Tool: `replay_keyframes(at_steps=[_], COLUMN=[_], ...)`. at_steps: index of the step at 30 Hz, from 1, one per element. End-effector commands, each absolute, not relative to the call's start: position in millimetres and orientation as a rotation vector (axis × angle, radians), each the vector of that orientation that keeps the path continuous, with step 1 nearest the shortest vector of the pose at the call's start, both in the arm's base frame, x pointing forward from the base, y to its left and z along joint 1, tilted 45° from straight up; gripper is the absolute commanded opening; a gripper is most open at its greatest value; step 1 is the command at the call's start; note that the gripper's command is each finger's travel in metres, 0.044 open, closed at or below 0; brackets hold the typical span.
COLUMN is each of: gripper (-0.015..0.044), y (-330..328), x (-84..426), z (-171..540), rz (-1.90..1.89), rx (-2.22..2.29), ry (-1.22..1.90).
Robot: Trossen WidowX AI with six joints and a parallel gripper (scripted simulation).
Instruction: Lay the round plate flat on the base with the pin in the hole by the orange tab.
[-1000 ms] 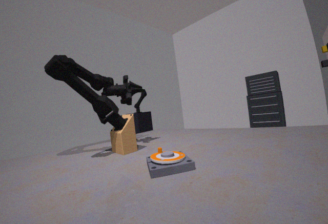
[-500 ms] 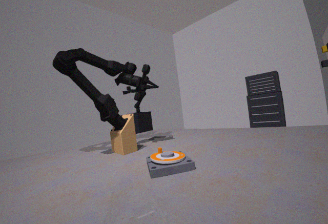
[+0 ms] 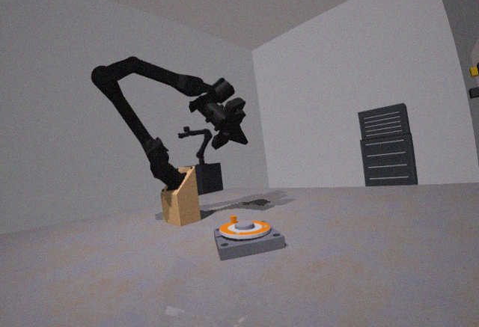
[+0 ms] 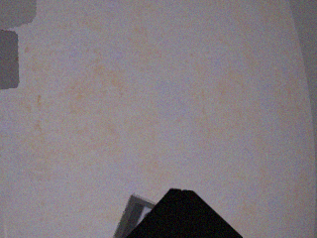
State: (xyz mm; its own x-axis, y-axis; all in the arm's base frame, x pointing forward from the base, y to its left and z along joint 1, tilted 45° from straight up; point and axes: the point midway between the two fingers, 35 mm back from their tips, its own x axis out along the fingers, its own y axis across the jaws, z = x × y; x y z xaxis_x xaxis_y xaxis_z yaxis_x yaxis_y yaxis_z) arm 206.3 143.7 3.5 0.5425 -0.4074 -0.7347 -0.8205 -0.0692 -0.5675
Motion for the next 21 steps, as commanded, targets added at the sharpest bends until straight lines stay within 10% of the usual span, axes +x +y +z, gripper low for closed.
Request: replay_keyframes(at_steps=[1,21], gripper=[0.0,0.0], y=[117,-37], x=[227,266], z=[2,1], rz=[0.289,-0.726], rx=[-1.483,-0.5], ry=[1.178,1.516])
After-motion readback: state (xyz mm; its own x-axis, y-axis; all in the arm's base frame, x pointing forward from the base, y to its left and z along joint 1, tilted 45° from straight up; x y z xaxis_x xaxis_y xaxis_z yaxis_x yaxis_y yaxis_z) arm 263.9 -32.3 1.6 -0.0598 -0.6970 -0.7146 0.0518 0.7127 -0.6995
